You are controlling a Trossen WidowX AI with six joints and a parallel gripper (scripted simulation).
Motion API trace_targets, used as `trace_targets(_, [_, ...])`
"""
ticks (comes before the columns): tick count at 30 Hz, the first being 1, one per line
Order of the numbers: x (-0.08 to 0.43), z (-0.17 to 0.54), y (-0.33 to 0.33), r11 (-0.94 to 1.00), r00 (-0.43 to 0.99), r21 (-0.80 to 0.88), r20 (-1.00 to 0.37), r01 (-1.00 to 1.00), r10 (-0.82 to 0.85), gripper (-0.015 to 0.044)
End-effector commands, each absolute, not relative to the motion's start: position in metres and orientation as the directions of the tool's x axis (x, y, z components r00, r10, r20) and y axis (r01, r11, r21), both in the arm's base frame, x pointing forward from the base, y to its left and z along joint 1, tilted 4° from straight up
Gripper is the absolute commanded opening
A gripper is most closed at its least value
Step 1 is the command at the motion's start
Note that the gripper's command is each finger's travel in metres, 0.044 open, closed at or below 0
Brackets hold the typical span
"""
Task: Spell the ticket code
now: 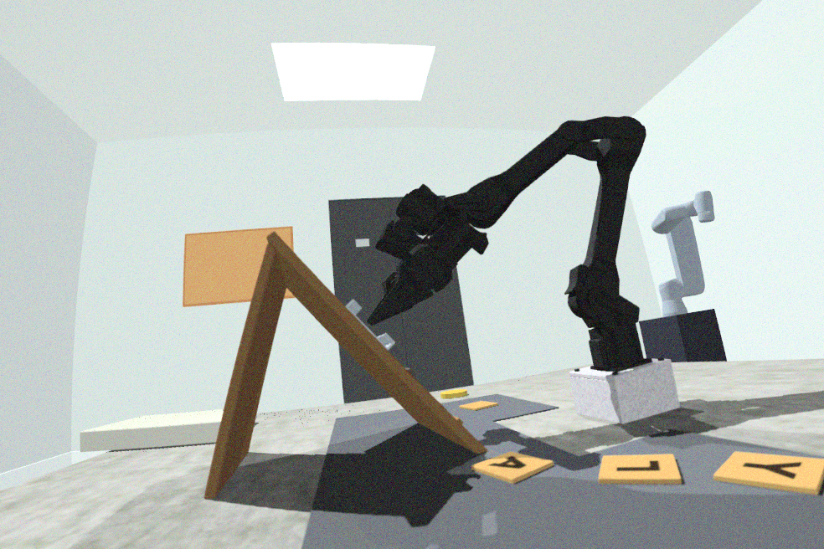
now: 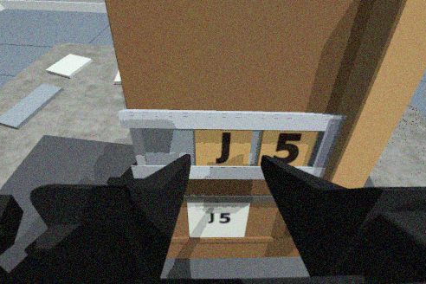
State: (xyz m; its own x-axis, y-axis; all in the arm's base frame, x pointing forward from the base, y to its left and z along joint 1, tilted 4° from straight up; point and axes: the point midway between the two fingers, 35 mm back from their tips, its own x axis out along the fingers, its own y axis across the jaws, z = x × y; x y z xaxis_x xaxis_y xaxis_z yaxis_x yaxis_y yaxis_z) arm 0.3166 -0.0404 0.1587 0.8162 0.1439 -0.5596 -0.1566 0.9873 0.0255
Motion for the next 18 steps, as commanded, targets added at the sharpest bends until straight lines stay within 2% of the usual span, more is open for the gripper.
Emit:
trace_targets(1, [0.3140,0.1607,-0.0408,0.987,0.817,0.023,-0.557,-0.160,0.146,0.0295])
trace_targets(18, [0.3050,0.1658,-0.0424,0.987,0.817,0.023,-0.558,-0.160,0.146,0.0295])
